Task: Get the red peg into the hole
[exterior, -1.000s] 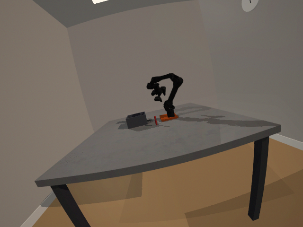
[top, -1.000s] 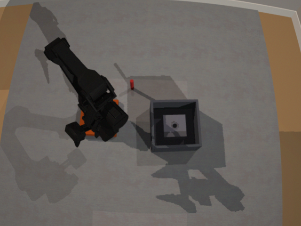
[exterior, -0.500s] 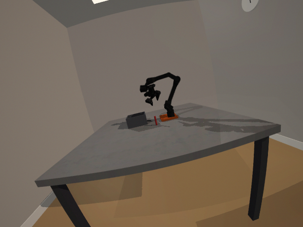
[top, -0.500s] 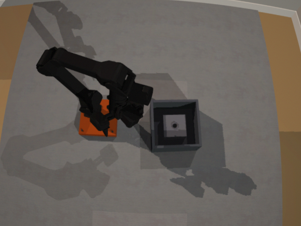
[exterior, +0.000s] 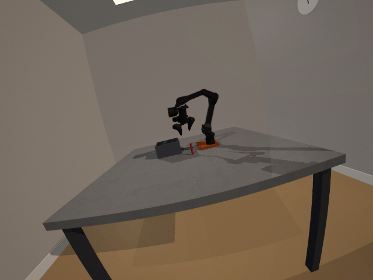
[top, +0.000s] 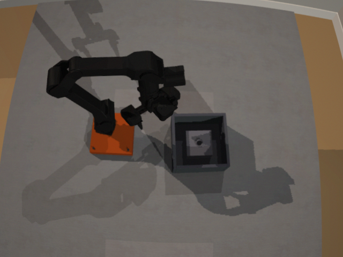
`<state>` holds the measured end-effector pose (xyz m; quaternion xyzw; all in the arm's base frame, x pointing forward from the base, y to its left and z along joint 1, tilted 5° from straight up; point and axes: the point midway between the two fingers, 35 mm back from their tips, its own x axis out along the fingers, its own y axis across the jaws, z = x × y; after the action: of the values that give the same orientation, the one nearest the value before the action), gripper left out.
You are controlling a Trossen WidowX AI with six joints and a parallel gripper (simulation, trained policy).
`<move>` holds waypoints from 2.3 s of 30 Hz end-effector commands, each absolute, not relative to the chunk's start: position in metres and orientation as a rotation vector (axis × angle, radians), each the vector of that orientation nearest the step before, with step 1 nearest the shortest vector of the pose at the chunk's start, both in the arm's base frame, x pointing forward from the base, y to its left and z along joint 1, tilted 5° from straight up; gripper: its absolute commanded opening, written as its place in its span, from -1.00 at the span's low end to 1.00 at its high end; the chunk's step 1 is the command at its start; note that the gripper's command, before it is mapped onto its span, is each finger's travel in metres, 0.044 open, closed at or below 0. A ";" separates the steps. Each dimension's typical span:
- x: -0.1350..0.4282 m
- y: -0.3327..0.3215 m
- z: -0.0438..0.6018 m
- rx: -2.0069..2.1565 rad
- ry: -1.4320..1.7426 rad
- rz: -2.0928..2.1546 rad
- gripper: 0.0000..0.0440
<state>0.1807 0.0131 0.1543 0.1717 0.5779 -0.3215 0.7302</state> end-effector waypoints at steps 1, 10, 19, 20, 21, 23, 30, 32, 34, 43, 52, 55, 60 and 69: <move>0.181 0.035 0.150 0.429 1.285 -0.688 1.00; 0.170 0.089 0.127 0.515 1.356 -0.645 1.00; 0.160 0.125 0.088 0.560 1.388 -0.610 0.99; 0.159 0.128 0.083 0.563 1.388 -0.606 0.99; 0.159 0.131 0.078 0.566 1.387 -0.601 0.98; 0.158 0.136 0.068 0.571 1.384 -0.591 0.95; 0.154 0.145 0.044 0.559 1.394 -0.566 0.57; 0.152 0.146 0.038 0.549 1.404 -0.567 0.33; 0.151 0.147 0.034 0.540 1.413 -0.572 0.09; 0.150 0.150 0.026 0.507 1.436 -0.605 -0.86; 0.170 0.151 0.063 0.501 1.363 -0.575 -1.00; 0.177 0.150 0.078 0.513 1.337 -0.568 -1.00; 0.189 0.148 0.103 0.548 1.288 -0.574 -1.00; 0.217 0.130 0.129 0.619 1.192 -0.637 -1.00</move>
<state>0.2090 0.1349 0.1221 0.2758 0.5539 -0.2843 0.7323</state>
